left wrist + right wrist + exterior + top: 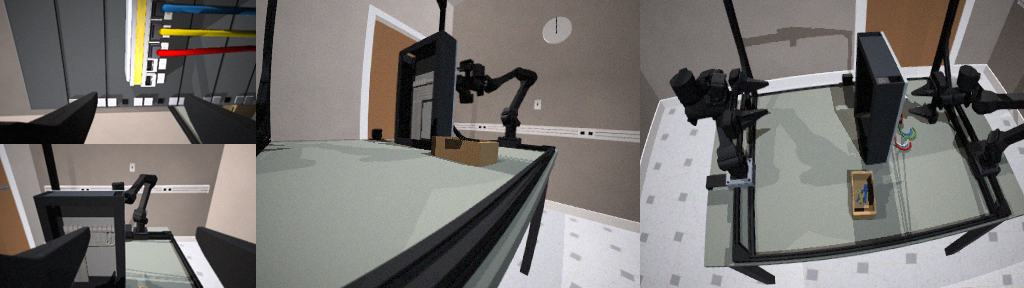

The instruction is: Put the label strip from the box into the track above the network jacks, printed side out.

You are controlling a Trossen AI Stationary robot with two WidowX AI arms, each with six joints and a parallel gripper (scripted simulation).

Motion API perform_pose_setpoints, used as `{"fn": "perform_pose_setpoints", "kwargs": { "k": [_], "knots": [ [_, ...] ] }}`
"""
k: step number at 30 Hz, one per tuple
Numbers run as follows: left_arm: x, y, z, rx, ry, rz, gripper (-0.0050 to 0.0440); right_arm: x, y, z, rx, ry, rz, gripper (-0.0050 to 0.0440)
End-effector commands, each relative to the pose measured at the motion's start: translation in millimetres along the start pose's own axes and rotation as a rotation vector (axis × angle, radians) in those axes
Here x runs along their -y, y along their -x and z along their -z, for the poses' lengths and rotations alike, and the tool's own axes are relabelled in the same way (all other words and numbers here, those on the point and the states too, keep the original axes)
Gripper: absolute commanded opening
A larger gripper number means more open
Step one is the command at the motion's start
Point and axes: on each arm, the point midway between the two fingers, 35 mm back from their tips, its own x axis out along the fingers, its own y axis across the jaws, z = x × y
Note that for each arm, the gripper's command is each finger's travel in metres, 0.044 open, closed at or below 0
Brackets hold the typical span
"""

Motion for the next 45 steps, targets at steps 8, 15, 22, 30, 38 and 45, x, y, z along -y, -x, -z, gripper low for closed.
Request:
{"fn": "perform_pose_setpoints", "kwargs": {
  "k": [8,15,22,30,38,45],
  "knots": [
    [-7.8,0.5,-0.1,0.001,0.013,-0.016,0.0375,-1.0,0.3,-1.0,0.001,0.003,-0.002,0.044],
    [-7.8,0.5,-0.1,0.001,0.013,-0.016,0.0375,-1.0,0.3,-1.0,0.001,0.003,-0.002,0.044],
    [-7.8,0.5,-0.1,0.001,0.013,-0.016,0.0375,-1.0,0.3,-1.0,0.001,0.003,-0.002,0.044],
    [-7.8,0.5,-0.1,0.001,0.013,-0.016,0.0375,-1.0,0.3,-1.0,0.001,0.003,-0.002,0.044],
    [-6.7,4.3,-0.4,0.0,0.014,-0.014,0.0303,-1.0,0.3,-1.0,0.001,0.003,-0.002,0.044],
    [-4.1,15.4,-3.0,0.0,0.014,-0.008,0.0135,-1.0,0.3,-1.0,0.001,0.003,-0.002,0.044]
  ]
}}
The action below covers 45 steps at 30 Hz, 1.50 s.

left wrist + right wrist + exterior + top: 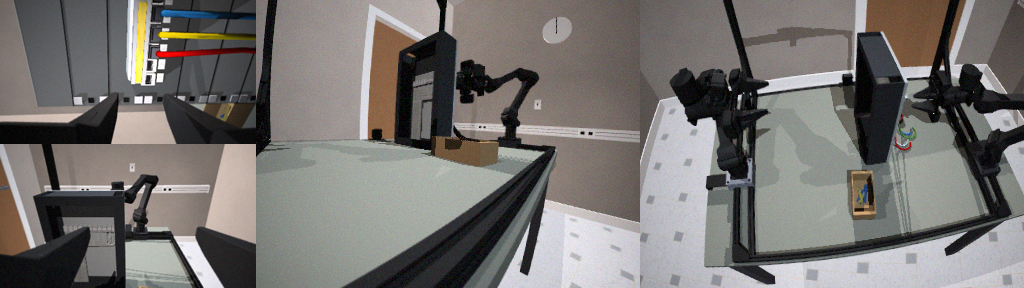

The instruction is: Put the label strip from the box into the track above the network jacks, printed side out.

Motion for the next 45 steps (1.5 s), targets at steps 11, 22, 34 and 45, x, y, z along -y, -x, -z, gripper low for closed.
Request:
{"fn": "perform_pose_setpoints", "kwargs": {
  "k": [11,22,34,45],
  "knots": [
    [-0.9,20.8,-2.9,0.001,0.011,-0.002,0.0,-1.0,0.3,-1.0,0.001,0.003,-0.002,0.044],
    [-2.1,35.1,-4.7,0.001,0.015,-0.004,0.0,-1.0,0.3,-1.0,0.001,0.003,-0.002,0.044],
    [1.4,54.4,-4.6,0.001,0.011,-0.001,-0.0013,-1.0,0.3,-1.0,0.001,0.003,-0.002,0.044],
    [-6.1,64.9,-4.3,0.002,0.025,-0.013,-0.005,-1.0,0.3,-1.0,0.001,0.003,-0.002,0.044]
  ]
}}
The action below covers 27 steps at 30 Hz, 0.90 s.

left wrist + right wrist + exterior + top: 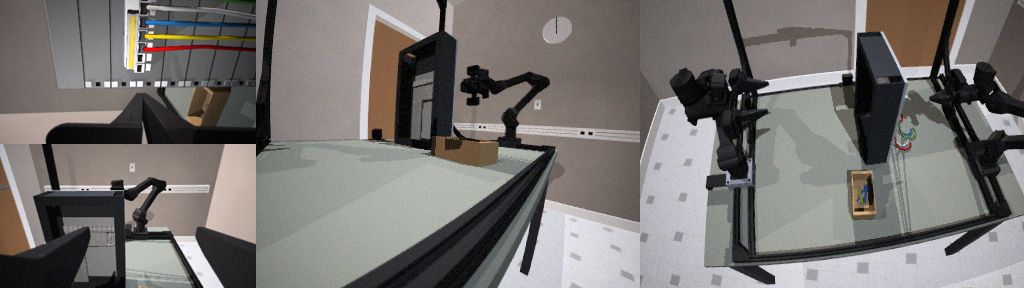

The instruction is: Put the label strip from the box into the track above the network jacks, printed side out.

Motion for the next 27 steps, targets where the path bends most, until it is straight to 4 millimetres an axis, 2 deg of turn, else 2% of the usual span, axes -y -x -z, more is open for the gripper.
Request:
{"fn": "perform_pose_setpoints", "kwargs": {
  "k": [1,3,8,11,13,14,23,25,27],
  "knots": [
    [-15.8,4.4,0.4,0.001,0.029,-0.018,-0.005,-1.0,0.3,-1.0,0.001,0.003,-0.002,0.044],
    [-22.0,4.5,0.1,0.002,0.031,-0.019,-0.005,-1.0,0.3,-1.0,0.001,0.003,-0.002,0.044],
    [-22.5,1.9,-9.7,0.001,0.022,-0.011,-0.005,-1.0,0.3,-1.0,0.001,0.003,-0.002,0.044],
    [-29.2,-0.4,-27.8,0.001,0.027,-0.013,-0.005,-1.0,0.3,-1.0,0.001,0.003,-0.002,0.044],
    [-30.3,-0.7,-31.8,0.001,0.027,-0.014,-0.005,-1.0,0.3,-1.0,0.001,0.003,-0.002,0.044],
    [-30.3,-0.7,-31.8,0.001,0.027,-0.014,0.0024,-1.0,0.3,-1.0,0.001,0.003,-0.002,0.044],
    [-26.6,-0.7,-29.8,0.001,0.016,-0.009,0.024,-1.0,0.3,-1.0,0.001,0.003,-0.002,0.044],
    [-26.6,-0.7,-29.8,0.001,0.016,-0.009,0.024,-1.0,0.3,-1.0,0.001,0.003,-0.002,0.044],
    [-26.6,-0.7,-29.8,0.001,0.016,-0.009,0.0288,-1.0,0.3,-1.0,0.001,0.003,-0.002,0.044]
  ]
}}
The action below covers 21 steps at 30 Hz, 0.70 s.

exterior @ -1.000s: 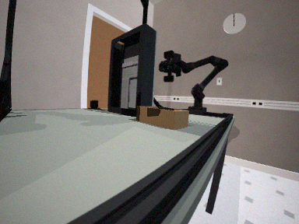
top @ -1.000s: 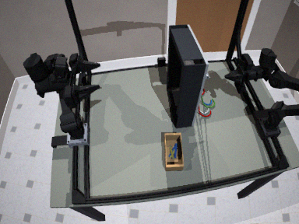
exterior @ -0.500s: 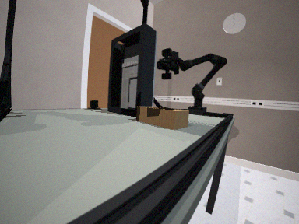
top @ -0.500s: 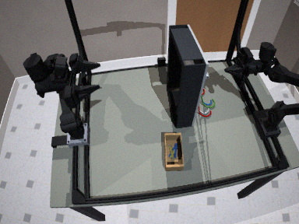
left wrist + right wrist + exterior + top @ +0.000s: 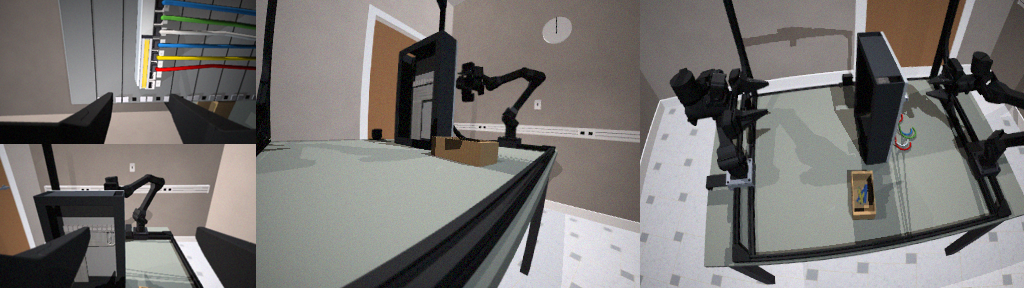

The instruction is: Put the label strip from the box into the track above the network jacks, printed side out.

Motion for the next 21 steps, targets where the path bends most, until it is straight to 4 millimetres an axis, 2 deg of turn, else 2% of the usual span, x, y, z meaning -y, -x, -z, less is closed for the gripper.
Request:
{"fn": "perform_pose_setpoints", "kwargs": {
  "k": [1,4,21],
  "knots": [
    [-7.0,0.3,-1.1,0.0,0.017,-0.009,0.0312,-1.0,0.3,-1.1,0.001,0.003,-0.002,0.044],
    [-7.0,0.3,-1.1,0.0,0.017,-0.009,0.0375,-1.0,0.3,-1.1,0.001,0.003,-0.002,0.044],
    [-7.0,0.3,-1.1,0.0,0.017,-0.009,0.0375,-1.0,0.3,-1.1,0.001,0.003,-0.002,0.044]
  ]
}}
